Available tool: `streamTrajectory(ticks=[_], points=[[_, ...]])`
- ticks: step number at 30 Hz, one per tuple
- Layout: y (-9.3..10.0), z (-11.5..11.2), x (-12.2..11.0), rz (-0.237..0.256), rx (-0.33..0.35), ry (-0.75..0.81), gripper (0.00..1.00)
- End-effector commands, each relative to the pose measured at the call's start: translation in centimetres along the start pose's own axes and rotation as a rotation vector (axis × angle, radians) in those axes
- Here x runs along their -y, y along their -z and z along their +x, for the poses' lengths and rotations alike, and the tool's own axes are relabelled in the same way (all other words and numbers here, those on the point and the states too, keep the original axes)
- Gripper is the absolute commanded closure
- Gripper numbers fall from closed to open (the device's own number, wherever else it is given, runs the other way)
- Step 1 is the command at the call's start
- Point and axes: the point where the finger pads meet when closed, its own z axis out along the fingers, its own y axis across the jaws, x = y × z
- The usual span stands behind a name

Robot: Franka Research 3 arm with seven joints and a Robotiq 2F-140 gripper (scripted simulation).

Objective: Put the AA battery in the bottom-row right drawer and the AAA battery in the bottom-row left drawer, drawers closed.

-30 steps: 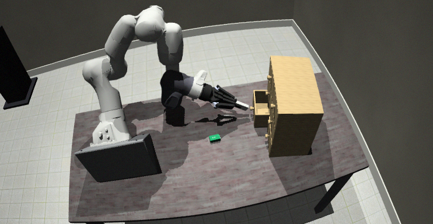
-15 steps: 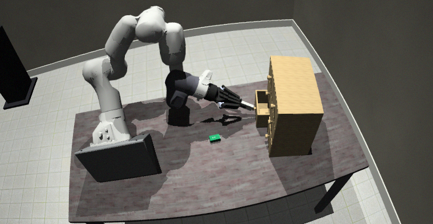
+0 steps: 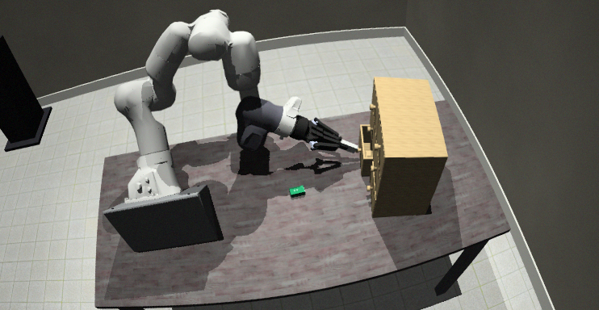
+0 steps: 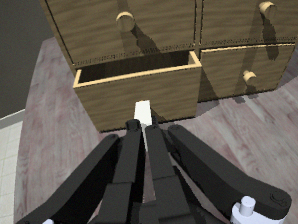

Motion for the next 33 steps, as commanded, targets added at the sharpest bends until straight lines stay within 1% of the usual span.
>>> streamTrajectory(ticks=[1, 13, 33], points=[[-0.6, -0.2, 0.0, 0.001, 0.012, 0.007, 1.00], [-1.9, 0.6, 0.0, 0.001, 0.012, 0.007, 1.00], [-2.7, 1.0, 0.0, 0.001, 0.012, 0.007, 1.00]])
